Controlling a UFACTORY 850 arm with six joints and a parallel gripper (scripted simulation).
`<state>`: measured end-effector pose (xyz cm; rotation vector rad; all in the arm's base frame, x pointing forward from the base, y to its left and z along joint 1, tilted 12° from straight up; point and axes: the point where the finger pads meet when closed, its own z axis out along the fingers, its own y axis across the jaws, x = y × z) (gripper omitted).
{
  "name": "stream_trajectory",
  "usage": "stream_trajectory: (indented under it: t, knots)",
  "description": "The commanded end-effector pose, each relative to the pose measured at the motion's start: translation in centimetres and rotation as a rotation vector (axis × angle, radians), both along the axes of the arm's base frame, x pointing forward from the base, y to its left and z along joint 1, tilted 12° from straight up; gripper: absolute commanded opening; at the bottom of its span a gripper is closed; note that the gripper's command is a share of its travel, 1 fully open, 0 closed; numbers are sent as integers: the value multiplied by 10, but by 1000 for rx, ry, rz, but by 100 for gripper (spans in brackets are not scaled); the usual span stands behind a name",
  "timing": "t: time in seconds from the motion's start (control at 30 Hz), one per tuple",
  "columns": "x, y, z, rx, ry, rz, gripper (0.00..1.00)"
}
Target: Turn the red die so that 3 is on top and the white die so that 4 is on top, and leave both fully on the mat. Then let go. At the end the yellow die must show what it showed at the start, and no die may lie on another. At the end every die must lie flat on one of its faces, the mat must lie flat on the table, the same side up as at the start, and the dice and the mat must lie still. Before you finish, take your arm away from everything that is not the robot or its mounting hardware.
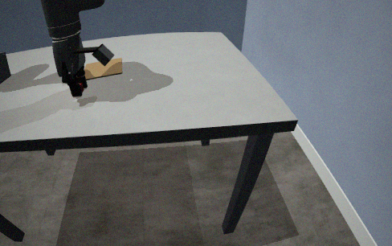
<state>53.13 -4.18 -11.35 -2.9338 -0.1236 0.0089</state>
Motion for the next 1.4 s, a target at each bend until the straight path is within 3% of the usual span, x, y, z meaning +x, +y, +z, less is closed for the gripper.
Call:
stream_trajectory:
  t: [0.0, 0.07, 0.1, 1.37]
  knots:
    - [1, 0, 1, 0, -2, 0, 42]
    - [1, 0, 1, 0, -2, 0, 42]
    - [1, 0, 1, 0, -2, 0, 21]
    - [1, -1, 2, 0, -2, 0, 21]
